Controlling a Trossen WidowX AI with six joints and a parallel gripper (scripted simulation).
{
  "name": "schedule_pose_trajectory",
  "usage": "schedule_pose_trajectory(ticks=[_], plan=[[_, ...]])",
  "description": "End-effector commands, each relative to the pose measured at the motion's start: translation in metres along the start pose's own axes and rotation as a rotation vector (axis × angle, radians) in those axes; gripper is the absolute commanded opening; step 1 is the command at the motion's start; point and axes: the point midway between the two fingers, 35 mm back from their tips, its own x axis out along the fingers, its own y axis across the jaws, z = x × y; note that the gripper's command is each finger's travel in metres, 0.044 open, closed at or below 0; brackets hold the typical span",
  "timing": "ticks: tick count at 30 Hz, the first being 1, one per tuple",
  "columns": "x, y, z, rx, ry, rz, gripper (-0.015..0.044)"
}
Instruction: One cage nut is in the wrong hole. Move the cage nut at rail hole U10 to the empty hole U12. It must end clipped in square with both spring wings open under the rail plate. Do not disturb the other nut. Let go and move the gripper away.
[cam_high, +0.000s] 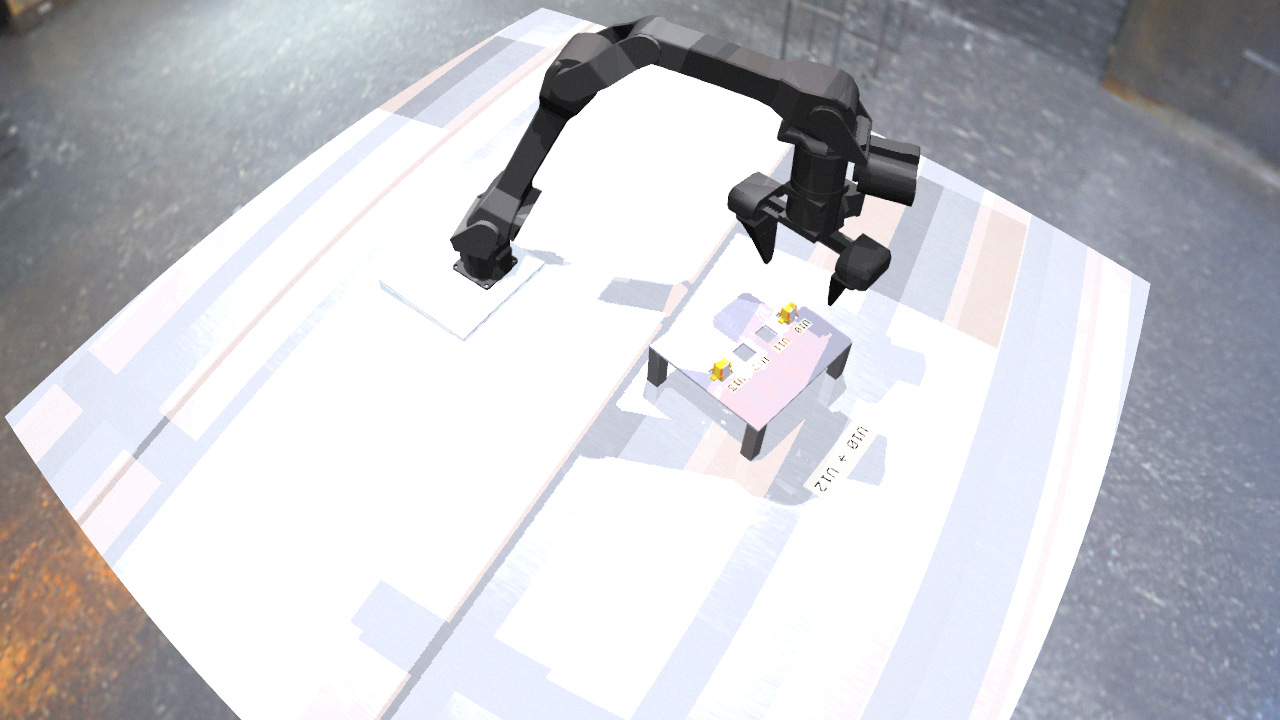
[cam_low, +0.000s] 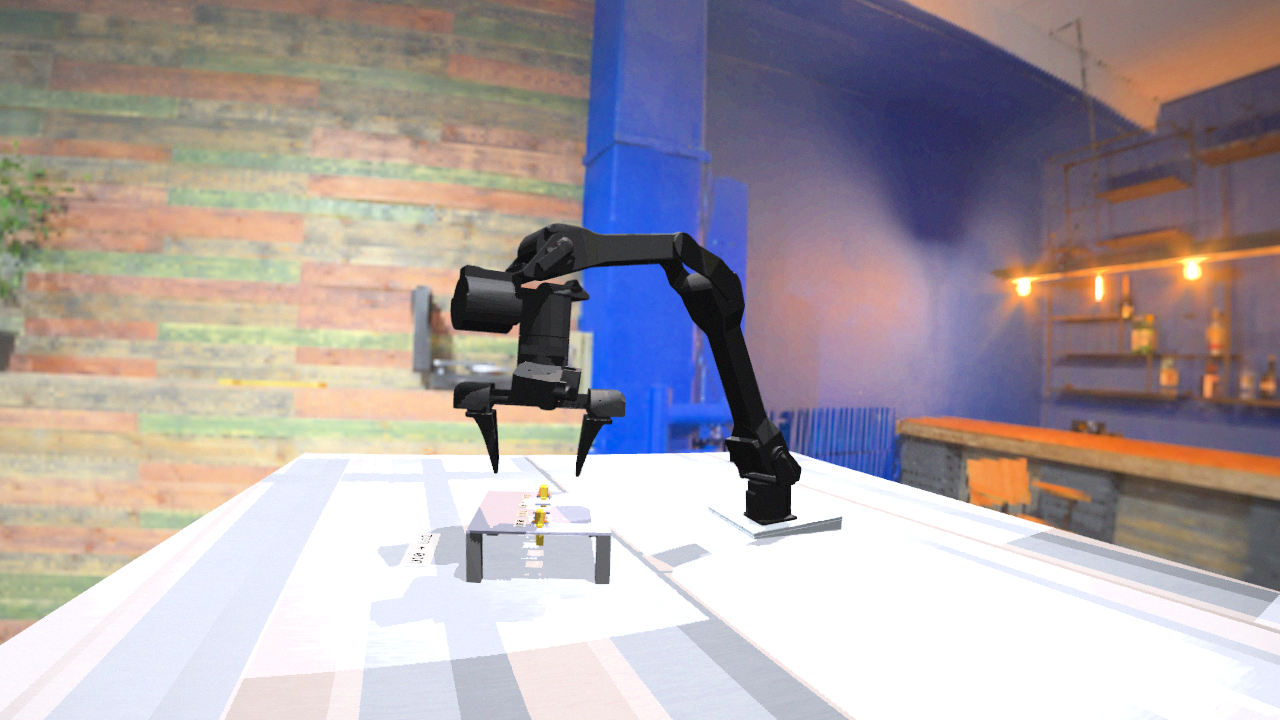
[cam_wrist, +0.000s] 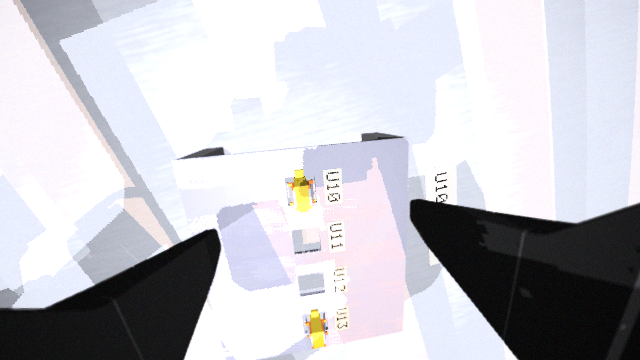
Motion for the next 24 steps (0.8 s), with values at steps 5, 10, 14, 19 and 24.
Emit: schedule_pose_trajectory(ticks=[5,10,14,19,24], plan=[[0.0241,0.0040,-0.0013,0.008,0.004,0.018,0.0414],[0.0241,0.0040,-0.0013,0.008,0.004,0.018,0.0282],[0.0241,0.0040,-0.0013,0.008,0.004,0.018,0.0177],[0.0241,0.0040,-0.0013,0.008,0.004,0.018,0.0120],[0.0241,0.0040,-0.0013,0.008,0.004,0.018,0.0120]])
